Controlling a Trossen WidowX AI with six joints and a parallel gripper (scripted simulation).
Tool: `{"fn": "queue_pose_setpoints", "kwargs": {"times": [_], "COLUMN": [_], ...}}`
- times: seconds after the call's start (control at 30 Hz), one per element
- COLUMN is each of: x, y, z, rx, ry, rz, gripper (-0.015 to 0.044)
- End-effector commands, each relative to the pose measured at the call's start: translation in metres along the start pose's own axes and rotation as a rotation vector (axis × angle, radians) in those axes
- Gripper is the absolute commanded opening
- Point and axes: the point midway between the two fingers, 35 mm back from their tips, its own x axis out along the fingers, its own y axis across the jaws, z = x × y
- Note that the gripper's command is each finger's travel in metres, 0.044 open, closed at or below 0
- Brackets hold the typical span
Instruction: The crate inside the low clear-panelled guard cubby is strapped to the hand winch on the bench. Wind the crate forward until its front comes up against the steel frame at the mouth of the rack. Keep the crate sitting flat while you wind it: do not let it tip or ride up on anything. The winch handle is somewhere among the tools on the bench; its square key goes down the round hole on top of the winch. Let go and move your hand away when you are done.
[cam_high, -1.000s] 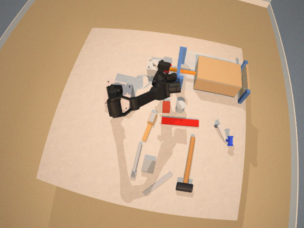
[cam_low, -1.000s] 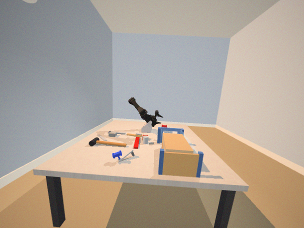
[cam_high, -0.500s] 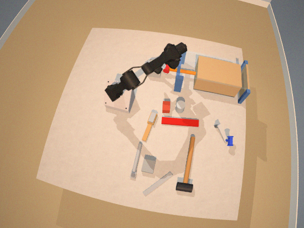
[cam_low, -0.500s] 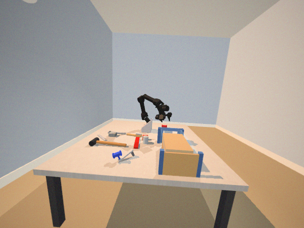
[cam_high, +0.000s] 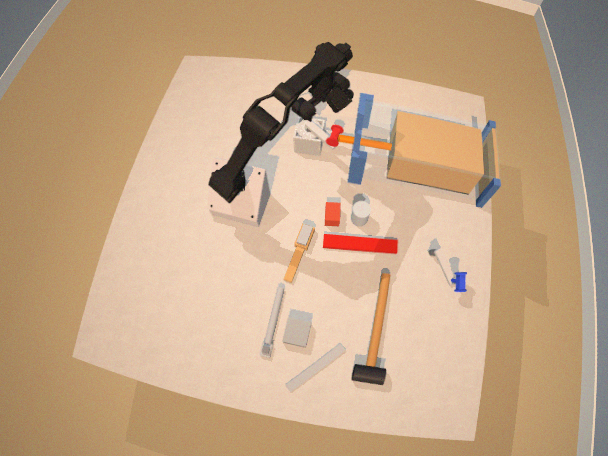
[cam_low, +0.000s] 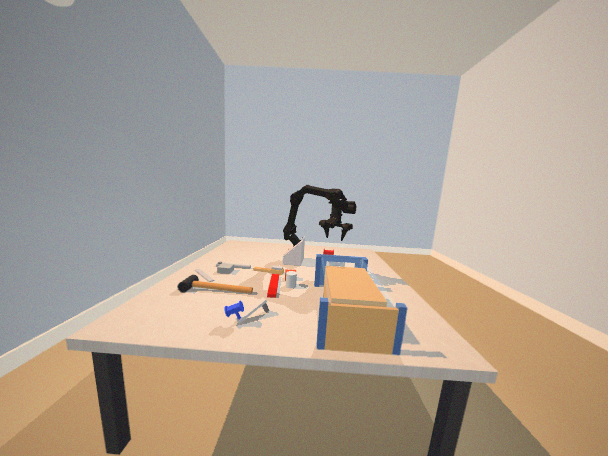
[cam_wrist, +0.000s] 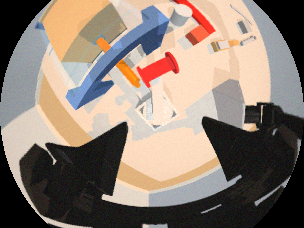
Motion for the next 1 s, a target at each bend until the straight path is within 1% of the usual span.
{"fn": "queue_pose_setpoints", "kwargs": {"times": [0.0,0.07,0.17,0.23,0.4,0.43,0.53,0.7,0.87,0.97], "x": [-0.003,0.005,0.040,0.055,0.057,0.060,0.090,0.094,0.111,0.114], "y": [0.001,0.002,0.003,0.002,0.003,0.003,0.003,0.003,0.002,0.002], "z": [0.003,0.003,0.004,0.005,0.003,0.003,0.004,0.004,0.005,0.005], "rx": [0.016,0.016,0.017,0.017,0.017,0.017,0.017,0.017,0.018,0.018], "ry": [-0.019,-0.019,-0.020,-0.020,-0.020,-0.020,-0.021,-0.021,-0.022,-0.022], "rz": [0.004,0.005,0.004,0.004,0.004,0.004,0.004,0.004,0.003,0.003], "gripper": [0.0440,0.0440,0.0440,0.0440,0.0440,0.0440,0.0440,0.0440,0.0440,0.0440]}}
